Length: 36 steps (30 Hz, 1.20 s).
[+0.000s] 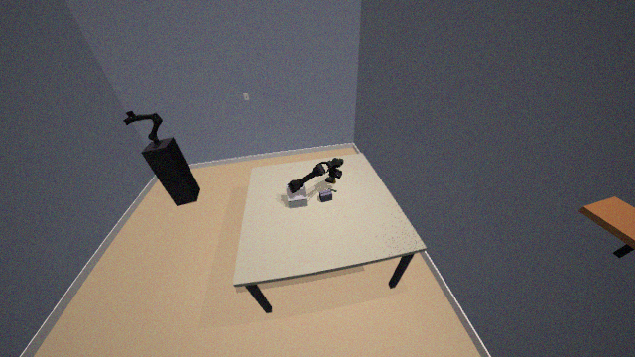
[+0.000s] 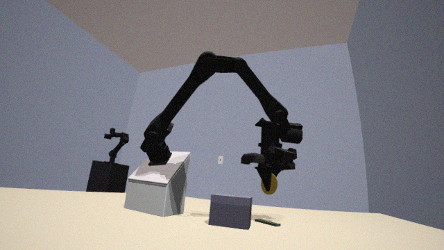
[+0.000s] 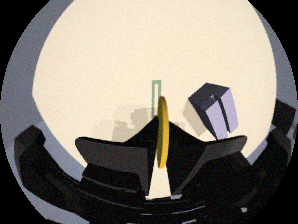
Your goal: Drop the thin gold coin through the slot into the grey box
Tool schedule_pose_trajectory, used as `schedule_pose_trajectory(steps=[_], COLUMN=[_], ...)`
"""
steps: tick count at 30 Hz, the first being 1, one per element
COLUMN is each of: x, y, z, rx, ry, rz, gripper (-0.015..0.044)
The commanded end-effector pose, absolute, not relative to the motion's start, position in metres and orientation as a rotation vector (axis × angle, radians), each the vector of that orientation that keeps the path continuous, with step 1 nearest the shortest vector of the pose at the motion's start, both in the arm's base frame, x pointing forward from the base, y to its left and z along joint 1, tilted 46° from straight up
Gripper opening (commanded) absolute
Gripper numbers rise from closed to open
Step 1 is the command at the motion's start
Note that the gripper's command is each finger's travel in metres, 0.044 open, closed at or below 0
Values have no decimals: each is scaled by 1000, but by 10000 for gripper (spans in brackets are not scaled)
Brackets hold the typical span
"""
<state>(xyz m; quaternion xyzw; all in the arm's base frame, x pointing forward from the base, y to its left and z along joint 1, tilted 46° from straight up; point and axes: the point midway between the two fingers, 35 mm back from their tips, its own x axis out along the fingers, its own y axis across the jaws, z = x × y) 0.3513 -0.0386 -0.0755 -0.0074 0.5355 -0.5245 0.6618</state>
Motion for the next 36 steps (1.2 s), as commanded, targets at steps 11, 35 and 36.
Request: schedule_pose_trajectory(steps=[11, 35, 36], x=[350, 344, 343], y=[-31, -35, -37], z=[-65, -59, -57], rx=[-201, -567, -567], ry=[1354, 1589, 1589], rz=[-1024, -674, -674], gripper=[0, 0, 0])
